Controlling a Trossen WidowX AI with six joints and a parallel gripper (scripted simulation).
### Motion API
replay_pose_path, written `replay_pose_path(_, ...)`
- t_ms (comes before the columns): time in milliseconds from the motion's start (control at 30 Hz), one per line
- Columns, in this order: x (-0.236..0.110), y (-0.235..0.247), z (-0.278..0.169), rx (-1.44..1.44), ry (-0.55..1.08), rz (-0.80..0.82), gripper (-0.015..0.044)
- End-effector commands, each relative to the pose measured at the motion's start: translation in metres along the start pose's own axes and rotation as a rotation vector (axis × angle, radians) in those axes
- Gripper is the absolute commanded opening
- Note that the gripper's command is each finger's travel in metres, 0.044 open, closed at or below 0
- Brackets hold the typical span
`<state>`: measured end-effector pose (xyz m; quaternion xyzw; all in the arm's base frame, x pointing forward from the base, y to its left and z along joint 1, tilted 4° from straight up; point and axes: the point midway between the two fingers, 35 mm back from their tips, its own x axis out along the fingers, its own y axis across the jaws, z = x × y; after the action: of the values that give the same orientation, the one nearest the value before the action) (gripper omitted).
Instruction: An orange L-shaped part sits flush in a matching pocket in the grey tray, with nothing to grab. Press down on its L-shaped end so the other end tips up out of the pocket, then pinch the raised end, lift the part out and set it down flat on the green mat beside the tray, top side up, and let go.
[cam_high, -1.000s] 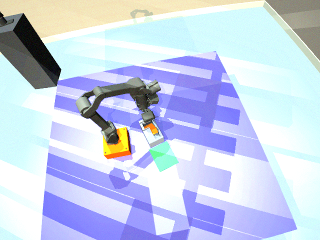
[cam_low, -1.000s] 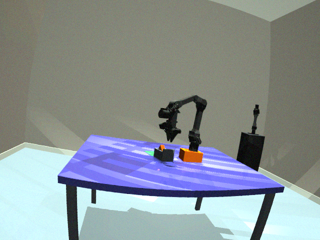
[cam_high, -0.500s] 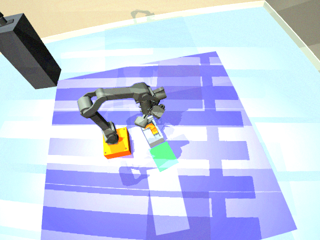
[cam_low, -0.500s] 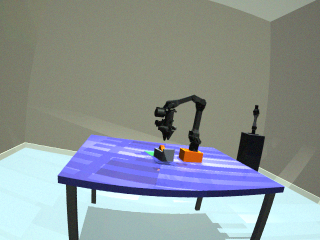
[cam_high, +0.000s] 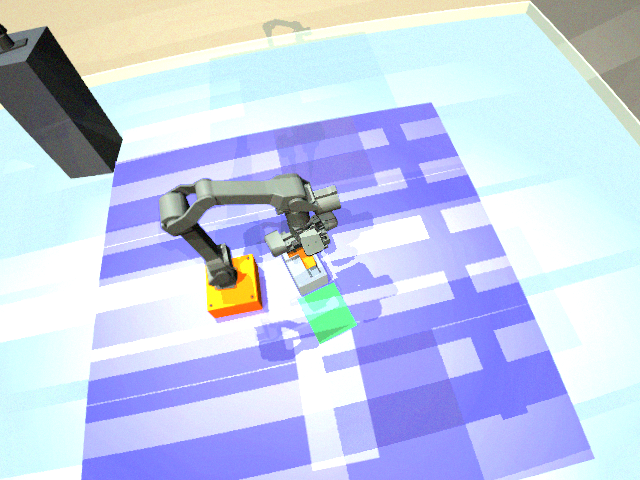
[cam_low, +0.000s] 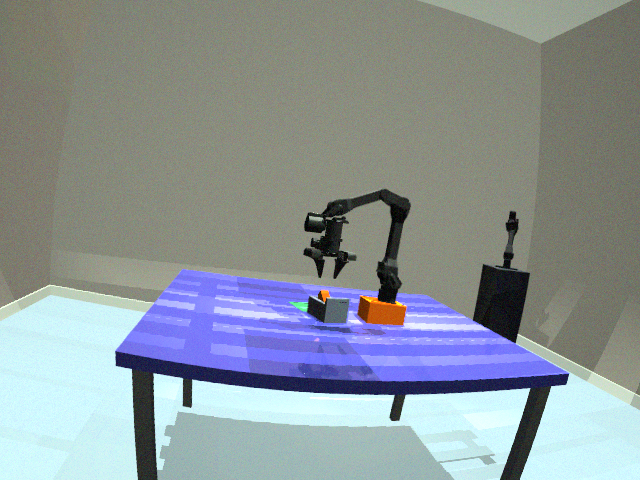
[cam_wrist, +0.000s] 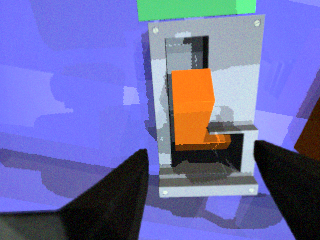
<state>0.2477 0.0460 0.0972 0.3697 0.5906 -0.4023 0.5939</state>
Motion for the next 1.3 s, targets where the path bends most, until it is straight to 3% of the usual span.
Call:
replay_pose_path(0,0.007,0.0,0.003,0.037,-0.004,-0.003,0.028)
replay_pose_path(167,0.029,0.0,0.003,0.037,-0.004,-0.003,0.028)
replay_pose_path(1267,0.075,0.0,0.003,0.037,-0.004,-0.004,0.028)
